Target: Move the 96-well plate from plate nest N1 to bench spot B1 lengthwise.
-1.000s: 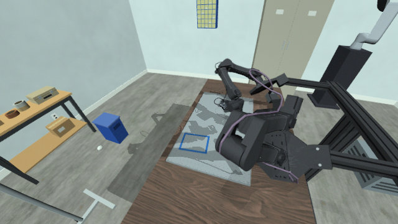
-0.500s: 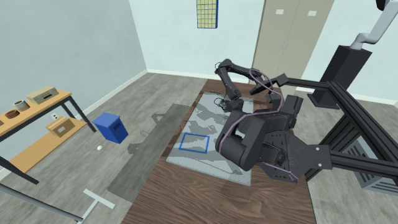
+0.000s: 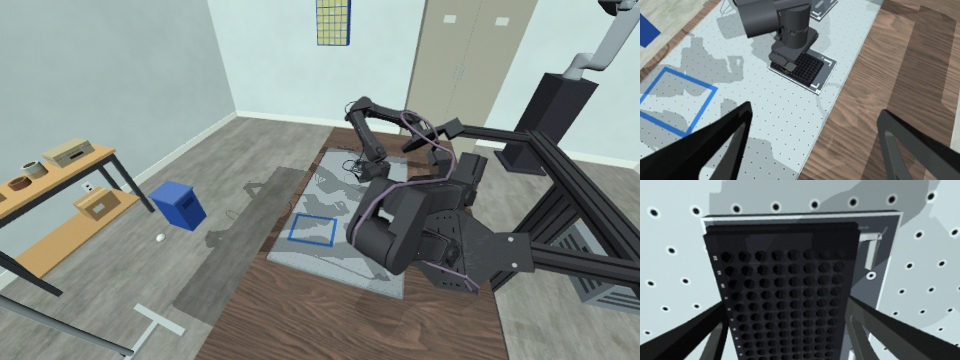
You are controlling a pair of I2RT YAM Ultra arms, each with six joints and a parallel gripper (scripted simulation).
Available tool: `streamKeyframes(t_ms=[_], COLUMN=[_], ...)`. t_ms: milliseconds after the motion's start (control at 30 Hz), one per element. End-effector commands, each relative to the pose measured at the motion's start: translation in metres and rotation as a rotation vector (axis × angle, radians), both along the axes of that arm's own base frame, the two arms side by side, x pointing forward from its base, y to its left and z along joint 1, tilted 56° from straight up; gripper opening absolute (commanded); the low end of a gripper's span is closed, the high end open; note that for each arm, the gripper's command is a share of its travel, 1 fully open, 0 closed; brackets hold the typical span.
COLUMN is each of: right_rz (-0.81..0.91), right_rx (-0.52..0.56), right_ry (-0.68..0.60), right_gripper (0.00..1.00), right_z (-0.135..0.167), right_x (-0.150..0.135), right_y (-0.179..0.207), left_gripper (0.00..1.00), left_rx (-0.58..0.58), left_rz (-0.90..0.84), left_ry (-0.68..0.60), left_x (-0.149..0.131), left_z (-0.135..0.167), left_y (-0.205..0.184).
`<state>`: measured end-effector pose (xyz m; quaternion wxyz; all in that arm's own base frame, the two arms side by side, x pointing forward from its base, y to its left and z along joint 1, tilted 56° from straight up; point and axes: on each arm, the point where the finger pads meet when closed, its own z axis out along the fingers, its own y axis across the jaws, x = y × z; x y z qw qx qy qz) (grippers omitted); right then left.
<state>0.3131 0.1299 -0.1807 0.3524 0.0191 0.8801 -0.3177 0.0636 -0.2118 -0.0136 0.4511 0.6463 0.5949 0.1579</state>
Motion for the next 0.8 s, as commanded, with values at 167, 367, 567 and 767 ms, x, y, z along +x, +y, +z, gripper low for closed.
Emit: streamKeyframes(t_ms=[167,367,567,767], right_rz=[-0.017,-0.016,-0.016,-0.016], right_rx=[-0.048,-0.044,-0.044,-0.044], right_ry=[0.023,0.013,0.013,0.013], right_gripper=[0.78,0.78,0.78,0.78], right_z=[-0.012,0.003,0.003,0.003], right_x=[-0.002,0.003,0.003,0.003], right_y=[-0.021,0.004,0.004,0.004], left_gripper=[1.00,1.00,1.00,1.00], left_rx=[-0.012,-0.012,-0.012,-0.012], left_rz=[-0.004,-0.004,-0.004,-0.004], left_ry=[0.001,0.001,0.001,0.001], left_x=[-0.005,-0.005,-0.005,-0.005], left_z=[0.002,0.002,0.002,0.002], left_y=[-0.008,-0.008,-0.008,-0.008])
